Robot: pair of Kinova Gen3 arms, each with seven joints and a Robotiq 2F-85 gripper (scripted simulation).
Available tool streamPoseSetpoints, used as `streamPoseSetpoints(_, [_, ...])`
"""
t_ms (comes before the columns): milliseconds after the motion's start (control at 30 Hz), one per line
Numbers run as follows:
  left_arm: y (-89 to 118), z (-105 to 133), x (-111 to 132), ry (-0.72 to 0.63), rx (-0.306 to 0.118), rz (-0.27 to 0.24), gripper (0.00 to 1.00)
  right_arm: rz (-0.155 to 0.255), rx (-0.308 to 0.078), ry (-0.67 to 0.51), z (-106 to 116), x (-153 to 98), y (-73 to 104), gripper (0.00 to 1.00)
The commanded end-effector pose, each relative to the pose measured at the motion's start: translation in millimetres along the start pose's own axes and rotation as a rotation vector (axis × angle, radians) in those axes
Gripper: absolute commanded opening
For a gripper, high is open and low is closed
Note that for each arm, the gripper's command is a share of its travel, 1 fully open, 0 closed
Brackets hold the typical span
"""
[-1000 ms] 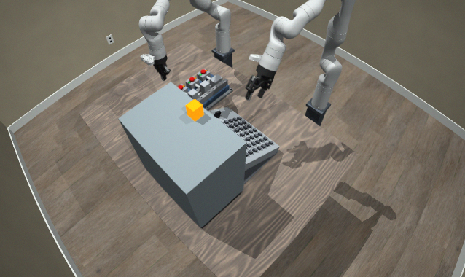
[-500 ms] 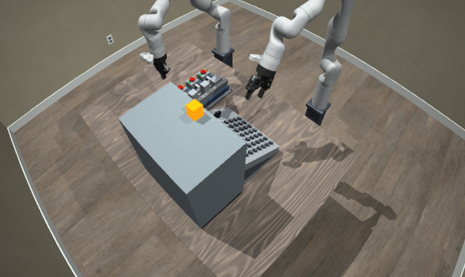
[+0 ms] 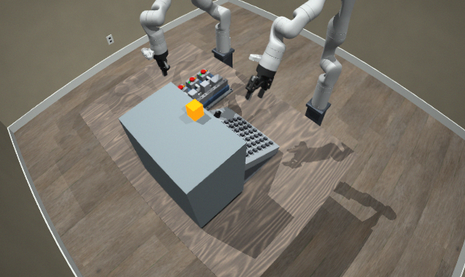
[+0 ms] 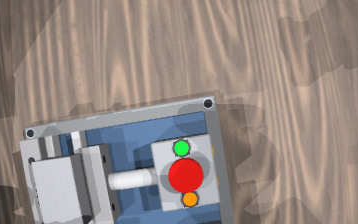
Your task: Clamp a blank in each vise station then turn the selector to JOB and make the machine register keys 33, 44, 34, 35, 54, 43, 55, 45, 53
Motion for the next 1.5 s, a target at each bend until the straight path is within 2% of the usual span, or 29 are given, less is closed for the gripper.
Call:
streamPoseSetpoints(0, [0.5, -0.1, -0.5, 0.000, 0.001, -0.002, 1.000, 0.002, 0.003, -0.093, 6.9, 0.3, 10.1, 0.099])
streamPoseSetpoints(67, [0.5, -0.1, -0.5, 0.000, 0.001, -0.002, 1.000, 0.002, 0.003, -0.093, 6.9, 0.3, 10.1, 0.099])
streamPoseSetpoints(567, [0.5, -0.1, -0.5, 0.000, 0.001, -0.002, 1.000, 0.008, 0.006, -0.546, 42.0, 3.3, 52.3, 0.099])
streamPoseSetpoints(633, [0.5, -0.1, -0.5, 0.000, 0.001, -0.002, 1.000, 0.008, 0.006, -0.546, 42.0, 3.3, 52.3, 0.099])
streamPoseSetpoints(1133, [0.5, -0.1, -0.5, 0.000, 0.001, -0.002, 1.000, 0.003, 0.006, -1.036, 82.6, 8.2, 94.2, 0.099])
streamPoseSetpoints(1200, [0.5, -0.1, -0.5, 0.000, 0.001, -0.002, 1.000, 0.003, 0.006, -1.036, 82.6, 8.2, 94.2, 0.099])
streamPoseSetpoints(1467, [0.5, -0.1, -0.5, 0.000, 0.001, -0.002, 1.000, -0.001, 0.003, -1.233, 99.6, 10.6, 109.9, 0.099])
Point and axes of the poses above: on each arm, the point where the finger pads meet when closed, its own y axis back along the fingers, its own x axis across the jaws, z = x × y, the point moved 6 cm from there along y, back along the fingers, and after that the axes turned 3 degrees about y, right-handed, at the moved point
